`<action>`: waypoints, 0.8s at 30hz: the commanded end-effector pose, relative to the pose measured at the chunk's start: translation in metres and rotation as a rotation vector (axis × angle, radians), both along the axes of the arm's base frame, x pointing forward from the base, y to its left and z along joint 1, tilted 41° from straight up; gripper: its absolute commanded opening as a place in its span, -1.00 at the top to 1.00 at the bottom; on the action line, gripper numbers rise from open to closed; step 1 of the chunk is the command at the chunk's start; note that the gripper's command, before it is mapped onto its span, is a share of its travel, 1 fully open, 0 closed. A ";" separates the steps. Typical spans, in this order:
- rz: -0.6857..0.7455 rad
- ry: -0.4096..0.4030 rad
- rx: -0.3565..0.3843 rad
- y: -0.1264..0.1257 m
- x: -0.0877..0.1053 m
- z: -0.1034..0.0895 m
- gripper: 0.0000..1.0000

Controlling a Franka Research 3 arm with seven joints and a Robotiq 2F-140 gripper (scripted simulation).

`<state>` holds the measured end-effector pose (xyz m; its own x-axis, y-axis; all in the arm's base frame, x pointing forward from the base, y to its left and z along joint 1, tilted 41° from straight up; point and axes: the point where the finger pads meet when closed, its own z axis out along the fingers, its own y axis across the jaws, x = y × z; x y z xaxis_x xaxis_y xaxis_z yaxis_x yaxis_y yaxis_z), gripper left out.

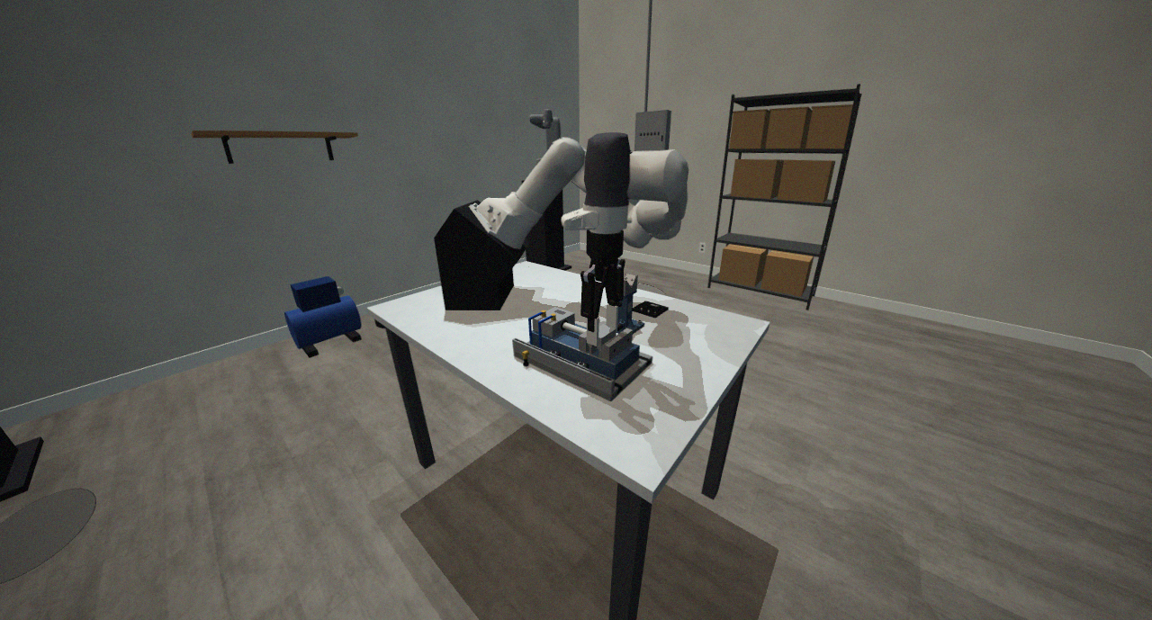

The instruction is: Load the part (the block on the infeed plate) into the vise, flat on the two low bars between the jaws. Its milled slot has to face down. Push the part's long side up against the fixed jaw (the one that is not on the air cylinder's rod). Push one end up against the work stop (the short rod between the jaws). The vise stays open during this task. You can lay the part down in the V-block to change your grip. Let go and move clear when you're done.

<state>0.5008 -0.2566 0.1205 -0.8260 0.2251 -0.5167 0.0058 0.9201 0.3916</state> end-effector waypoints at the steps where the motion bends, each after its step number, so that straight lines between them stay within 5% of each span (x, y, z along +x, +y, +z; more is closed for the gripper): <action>1: -0.008 -0.002 0.001 -0.001 0.001 0.001 0.06; 24: -0.008 -0.002 0.001 -0.006 -0.009 0.013 0.06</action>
